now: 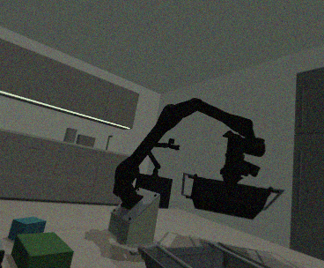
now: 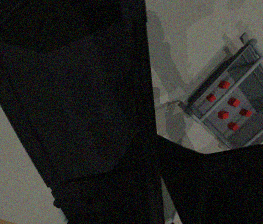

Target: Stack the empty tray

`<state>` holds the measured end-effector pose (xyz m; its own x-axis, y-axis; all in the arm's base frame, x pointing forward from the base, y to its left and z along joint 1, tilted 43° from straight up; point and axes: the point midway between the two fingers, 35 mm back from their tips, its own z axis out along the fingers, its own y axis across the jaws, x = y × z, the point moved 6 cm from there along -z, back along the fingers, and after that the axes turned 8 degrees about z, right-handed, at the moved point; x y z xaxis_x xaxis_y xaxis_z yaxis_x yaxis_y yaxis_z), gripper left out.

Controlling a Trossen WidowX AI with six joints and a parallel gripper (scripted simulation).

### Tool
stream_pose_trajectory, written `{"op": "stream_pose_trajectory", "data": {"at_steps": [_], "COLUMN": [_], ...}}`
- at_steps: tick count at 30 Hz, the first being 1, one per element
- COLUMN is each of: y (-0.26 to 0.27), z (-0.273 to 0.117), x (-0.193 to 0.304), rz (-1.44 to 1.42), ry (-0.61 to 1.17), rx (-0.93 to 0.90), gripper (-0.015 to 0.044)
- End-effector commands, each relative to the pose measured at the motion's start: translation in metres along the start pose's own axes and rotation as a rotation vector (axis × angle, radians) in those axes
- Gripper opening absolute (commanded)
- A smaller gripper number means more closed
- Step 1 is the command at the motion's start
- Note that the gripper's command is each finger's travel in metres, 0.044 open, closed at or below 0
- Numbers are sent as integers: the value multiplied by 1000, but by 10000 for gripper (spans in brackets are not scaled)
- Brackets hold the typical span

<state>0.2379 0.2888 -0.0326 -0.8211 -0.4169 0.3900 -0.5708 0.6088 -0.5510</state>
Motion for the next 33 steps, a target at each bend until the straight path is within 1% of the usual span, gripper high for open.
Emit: {"op": "stream_pose_trajectory", "data": {"at_steps": [1,12,33], "y": [1,-1,-41], "z": [-4,-5,-10], "x": [0,0,-1], "rz": [8,19,374], "ry": [-5,-5,-7], "rx": [-15,-16,-24], "gripper": [0,0,0]}}
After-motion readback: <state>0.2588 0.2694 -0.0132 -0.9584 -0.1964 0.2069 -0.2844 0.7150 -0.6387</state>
